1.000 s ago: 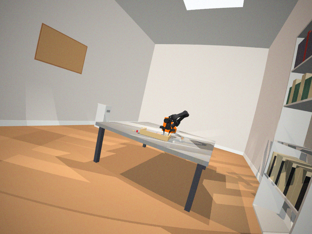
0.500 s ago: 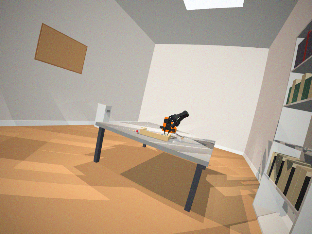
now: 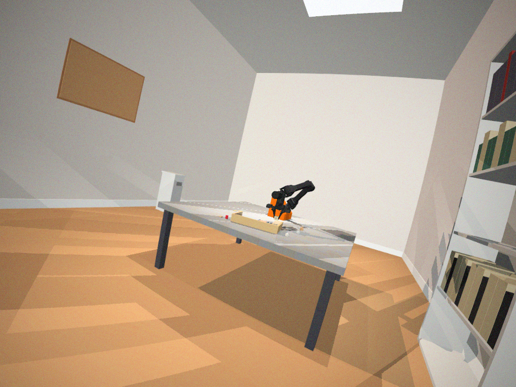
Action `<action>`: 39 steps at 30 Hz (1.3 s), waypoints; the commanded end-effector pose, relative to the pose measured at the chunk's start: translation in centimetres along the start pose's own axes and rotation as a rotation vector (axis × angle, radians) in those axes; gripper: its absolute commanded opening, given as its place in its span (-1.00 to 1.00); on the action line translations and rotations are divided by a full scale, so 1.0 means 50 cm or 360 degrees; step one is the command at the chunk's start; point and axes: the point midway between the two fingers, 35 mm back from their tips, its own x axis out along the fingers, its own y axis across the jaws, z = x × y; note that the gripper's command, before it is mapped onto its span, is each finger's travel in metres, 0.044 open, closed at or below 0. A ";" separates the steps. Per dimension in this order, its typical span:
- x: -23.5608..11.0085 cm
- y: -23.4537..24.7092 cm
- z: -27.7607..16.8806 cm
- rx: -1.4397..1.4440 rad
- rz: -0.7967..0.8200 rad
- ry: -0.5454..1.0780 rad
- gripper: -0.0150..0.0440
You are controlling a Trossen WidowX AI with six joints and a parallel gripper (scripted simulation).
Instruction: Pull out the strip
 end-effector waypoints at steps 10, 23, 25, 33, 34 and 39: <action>-0.023 0.001 -0.069 -0.0002 0.0000 -0.0003 -0.49; -0.029 0.002 -0.135 0.0001 -0.0001 -0.0001 -0.49; -0.051 0.001 -0.134 0.0001 -0.0002 0.0000 -0.49; -0.093 0.002 -0.135 0.0001 -0.0002 0.0000 -0.49; -0.093 0.002 -0.135 0.0001 -0.0002 0.0000 -0.49; -0.093 0.002 -0.135 0.0001 -0.0002 0.0000 -0.49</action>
